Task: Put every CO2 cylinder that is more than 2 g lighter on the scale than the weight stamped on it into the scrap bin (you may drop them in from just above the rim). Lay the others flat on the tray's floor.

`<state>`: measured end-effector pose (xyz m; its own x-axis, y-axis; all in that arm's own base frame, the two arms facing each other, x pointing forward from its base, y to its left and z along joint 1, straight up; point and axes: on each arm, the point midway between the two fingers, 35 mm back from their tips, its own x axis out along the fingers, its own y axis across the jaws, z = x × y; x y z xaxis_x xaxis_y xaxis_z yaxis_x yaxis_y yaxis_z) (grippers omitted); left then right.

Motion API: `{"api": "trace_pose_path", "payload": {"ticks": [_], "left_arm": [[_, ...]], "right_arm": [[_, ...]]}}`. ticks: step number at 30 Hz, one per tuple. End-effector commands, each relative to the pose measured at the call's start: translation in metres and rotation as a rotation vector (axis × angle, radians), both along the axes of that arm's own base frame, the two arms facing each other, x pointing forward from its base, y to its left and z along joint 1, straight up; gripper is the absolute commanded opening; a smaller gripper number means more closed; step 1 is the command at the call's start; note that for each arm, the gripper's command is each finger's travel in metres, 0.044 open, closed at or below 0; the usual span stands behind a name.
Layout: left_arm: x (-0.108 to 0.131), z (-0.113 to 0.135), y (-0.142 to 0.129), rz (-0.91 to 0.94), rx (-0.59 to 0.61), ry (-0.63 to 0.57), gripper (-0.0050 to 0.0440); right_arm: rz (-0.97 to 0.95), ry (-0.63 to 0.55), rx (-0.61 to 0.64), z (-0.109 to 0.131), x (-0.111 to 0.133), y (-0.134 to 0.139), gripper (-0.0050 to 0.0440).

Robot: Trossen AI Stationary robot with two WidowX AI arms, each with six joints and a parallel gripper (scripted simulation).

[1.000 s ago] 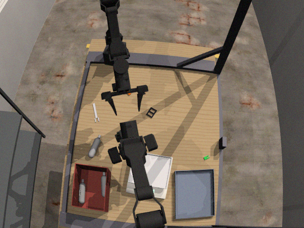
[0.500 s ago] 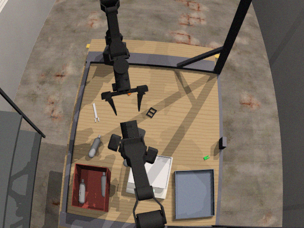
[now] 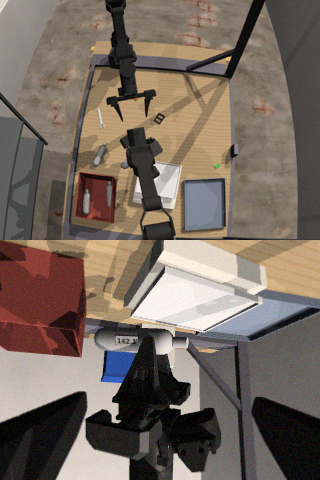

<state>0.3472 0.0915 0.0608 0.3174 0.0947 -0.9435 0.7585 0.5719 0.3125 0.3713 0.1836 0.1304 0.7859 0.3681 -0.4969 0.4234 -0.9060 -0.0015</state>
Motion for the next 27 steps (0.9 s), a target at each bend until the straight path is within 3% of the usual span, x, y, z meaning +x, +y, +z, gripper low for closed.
{"api": "trace_pose_path", "payload": {"ticks": [1,11,27], "left_arm": [[0.0019,0.0097,-0.0001,-0.185,0.072,-0.016,-0.0050],[0.0024,0.0093,0.0002,-0.353,0.132,0.000,-0.0050],[0.0039,0.0085,0.0006,-0.350,0.130,0.003,-0.0050]], "right_arm": [[0.001,-0.018,0.008,0.0076,0.0013,0.0012,0.0440],[0.001,-0.018,0.008,0.0076,0.0013,0.0012,0.0440],[0.002,-0.010,0.002,0.0033,0.0022,0.0017,0.0440]]}}
